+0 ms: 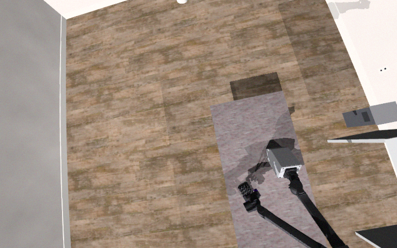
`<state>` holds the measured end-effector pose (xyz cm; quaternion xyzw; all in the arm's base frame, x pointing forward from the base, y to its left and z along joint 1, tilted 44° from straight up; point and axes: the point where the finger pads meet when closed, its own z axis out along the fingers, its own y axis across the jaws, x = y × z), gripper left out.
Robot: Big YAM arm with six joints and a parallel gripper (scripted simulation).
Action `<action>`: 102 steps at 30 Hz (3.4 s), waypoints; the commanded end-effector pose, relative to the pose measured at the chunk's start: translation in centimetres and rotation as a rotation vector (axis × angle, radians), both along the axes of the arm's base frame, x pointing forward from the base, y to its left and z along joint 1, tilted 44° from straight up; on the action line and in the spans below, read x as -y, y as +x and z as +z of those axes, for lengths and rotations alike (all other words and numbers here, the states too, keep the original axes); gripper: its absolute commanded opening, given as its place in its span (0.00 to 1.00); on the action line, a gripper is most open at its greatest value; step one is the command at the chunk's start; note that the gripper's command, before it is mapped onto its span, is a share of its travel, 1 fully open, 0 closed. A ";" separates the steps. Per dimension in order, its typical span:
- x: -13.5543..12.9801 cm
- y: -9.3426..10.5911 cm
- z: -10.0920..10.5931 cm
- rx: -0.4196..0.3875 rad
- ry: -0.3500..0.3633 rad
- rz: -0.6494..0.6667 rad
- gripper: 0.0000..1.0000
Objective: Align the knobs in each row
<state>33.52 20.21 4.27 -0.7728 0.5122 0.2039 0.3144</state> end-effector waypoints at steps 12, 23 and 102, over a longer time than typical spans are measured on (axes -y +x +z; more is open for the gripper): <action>6.7 1.7 8.1 0.058 0.008 -0.017 1.00; 9.0 1.6 10.3 0.055 0.003 -0.017 1.00; 8.4 0.6 8.9 0.023 0.003 -0.003 1.00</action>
